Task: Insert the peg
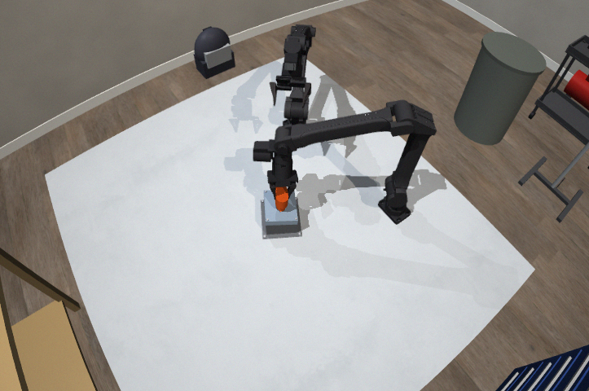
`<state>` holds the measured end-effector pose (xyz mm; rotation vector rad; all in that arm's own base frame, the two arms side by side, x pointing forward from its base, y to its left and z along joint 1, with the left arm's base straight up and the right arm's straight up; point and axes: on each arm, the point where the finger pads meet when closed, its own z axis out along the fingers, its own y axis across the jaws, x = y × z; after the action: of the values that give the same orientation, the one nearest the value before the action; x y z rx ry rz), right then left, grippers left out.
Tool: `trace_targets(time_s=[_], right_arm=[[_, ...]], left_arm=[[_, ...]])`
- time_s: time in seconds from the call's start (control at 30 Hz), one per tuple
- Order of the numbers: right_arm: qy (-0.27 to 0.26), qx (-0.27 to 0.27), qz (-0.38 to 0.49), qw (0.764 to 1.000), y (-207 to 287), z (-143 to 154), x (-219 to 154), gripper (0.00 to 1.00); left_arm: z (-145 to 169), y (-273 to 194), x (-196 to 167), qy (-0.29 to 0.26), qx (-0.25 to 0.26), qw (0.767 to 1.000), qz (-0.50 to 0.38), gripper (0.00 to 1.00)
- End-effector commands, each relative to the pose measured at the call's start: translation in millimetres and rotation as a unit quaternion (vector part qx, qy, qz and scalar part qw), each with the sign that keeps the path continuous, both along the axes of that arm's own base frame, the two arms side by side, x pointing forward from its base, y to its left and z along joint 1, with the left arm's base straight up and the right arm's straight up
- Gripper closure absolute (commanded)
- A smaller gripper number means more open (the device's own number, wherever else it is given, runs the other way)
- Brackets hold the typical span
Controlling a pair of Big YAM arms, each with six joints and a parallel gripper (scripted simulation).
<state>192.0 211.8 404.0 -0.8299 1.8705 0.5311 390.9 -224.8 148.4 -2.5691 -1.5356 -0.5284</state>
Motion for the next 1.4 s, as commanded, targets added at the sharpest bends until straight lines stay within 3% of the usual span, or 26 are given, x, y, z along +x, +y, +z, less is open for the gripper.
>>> trace_targets(time_s=[0.0,0.5,0.97,1.37], right_arm=[[-0.008,0.008,-0.003,1.000,-1.1,14.2,0.5,0.00],[-0.008,0.008,-0.003,1.000,-1.1,14.2,0.5,0.00],[-0.008,0.008,-0.003,1.000,-1.1,14.2,0.5,0.00],[-0.008,0.008,-0.003,1.000,-1.1,14.2,0.5,0.00]], left_arm=[[16.1,-7.7,8.9,-0.019,-0.014,1.000,0.005,0.60],[23.9,-17.0,13.1,-0.022,-0.017,1.000,0.001,0.60],[1.5,-10.1,14.3,-0.006,-0.004,1.000,-0.001,0.60],[14.3,-12.7,9.3,-0.024,-0.018,1.000,-0.004,0.60]])
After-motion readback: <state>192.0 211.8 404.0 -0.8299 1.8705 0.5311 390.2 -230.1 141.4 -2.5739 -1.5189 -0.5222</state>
